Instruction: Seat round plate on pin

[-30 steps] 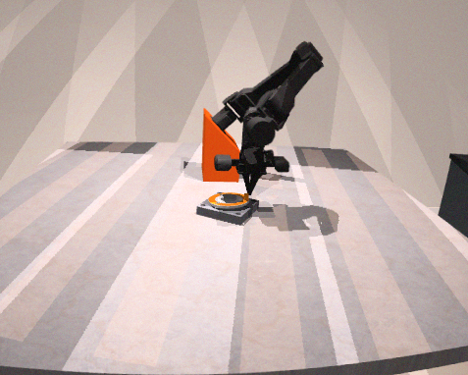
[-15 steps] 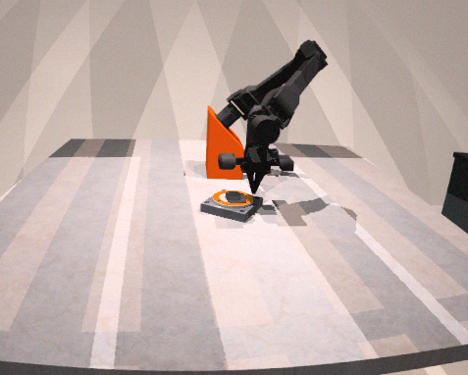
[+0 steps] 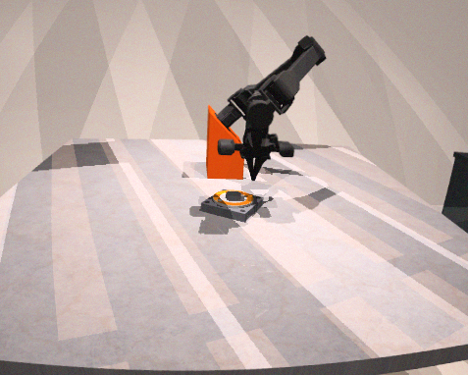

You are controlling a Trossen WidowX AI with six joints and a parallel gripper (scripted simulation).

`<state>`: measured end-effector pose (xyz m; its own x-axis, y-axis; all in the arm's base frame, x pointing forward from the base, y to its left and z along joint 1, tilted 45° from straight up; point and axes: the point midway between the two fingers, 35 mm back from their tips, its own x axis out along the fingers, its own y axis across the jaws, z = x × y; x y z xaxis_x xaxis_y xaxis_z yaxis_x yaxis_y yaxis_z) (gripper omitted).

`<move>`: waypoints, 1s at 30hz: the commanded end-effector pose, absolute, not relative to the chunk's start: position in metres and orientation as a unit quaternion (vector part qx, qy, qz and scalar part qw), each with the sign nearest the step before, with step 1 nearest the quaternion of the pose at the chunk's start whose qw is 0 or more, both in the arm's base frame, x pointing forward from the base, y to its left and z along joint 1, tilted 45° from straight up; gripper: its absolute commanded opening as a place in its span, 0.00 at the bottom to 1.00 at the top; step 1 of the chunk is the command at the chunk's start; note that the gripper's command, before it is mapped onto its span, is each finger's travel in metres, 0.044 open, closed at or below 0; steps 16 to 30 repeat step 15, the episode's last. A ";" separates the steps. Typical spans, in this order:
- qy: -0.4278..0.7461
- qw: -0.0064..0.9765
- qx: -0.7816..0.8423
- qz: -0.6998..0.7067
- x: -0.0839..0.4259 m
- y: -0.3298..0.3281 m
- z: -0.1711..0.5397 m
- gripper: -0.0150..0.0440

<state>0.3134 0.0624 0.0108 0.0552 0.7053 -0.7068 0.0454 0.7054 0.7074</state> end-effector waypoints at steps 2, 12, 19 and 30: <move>0.640 0.666 0.293 0.248 0.313 0.060 0.013 0.25; 0.640 0.666 0.293 0.248 0.313 0.060 0.013 0.25; 0.640 0.666 0.293 0.248 0.313 0.060 0.013 0.25; 0.640 0.666 0.293 0.248 0.313 0.060 0.013 0.25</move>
